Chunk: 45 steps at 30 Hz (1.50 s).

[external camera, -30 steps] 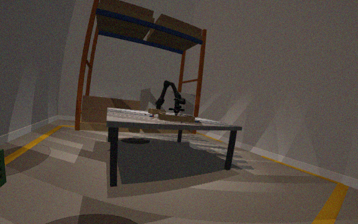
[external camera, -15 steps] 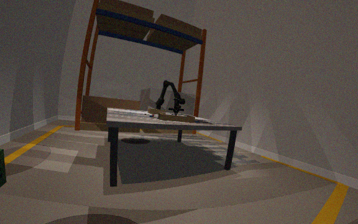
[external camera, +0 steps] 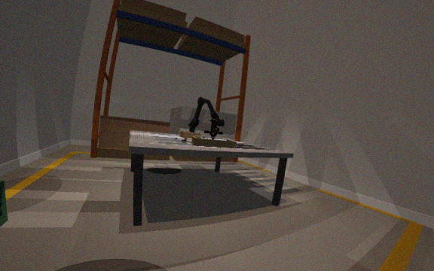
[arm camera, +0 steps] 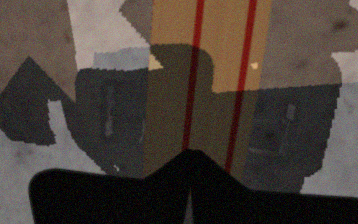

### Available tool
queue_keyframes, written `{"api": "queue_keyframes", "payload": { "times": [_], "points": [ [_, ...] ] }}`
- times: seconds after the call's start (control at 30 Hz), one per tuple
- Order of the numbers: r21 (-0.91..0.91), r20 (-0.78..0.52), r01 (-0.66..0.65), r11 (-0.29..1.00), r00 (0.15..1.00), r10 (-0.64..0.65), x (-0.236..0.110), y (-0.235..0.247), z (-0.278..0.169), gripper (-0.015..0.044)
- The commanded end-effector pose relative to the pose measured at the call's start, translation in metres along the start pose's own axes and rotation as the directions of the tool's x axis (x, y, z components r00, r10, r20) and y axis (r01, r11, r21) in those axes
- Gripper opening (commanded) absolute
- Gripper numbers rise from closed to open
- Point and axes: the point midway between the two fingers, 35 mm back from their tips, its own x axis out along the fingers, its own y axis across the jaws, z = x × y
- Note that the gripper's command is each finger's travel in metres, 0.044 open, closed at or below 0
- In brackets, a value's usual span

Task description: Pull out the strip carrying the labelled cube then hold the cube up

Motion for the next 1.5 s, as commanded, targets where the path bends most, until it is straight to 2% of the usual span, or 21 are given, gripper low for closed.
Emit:
{"api": "queue_keyframes", "payload": {
  "times": [0.0,0.7,0.73,0.87,1.03,1.17,1.47],
  "points": [
    [-0.003,-0.038,0.017,1.000,0.999,-0.017,0.005,-0.005,-0.011,0.0000],
    [-0.003,-0.038,0.017,1.000,0.999,-0.017,0.005,-0.005,-0.011,0.0000],
    [-0.001,-0.002,0.001,1.000,1.000,-0.001,-0.002,0.000,0.000,0.0000],
    [-0.003,-0.034,0.015,1.000,0.999,-0.015,-0.040,0.001,0.003,0.0000],
    [-0.003,-0.036,0.016,1.000,0.999,-0.016,-0.043,0.001,0.003,0.0000],
    [0.059,-0.034,0.018,0.998,0.999,-0.016,-0.040,0.002,0.022,0.0105],
    [0.066,-0.031,0.018,0.998,0.999,-0.016,-0.045,0.002,0.053,0.0341]
  ]
}}
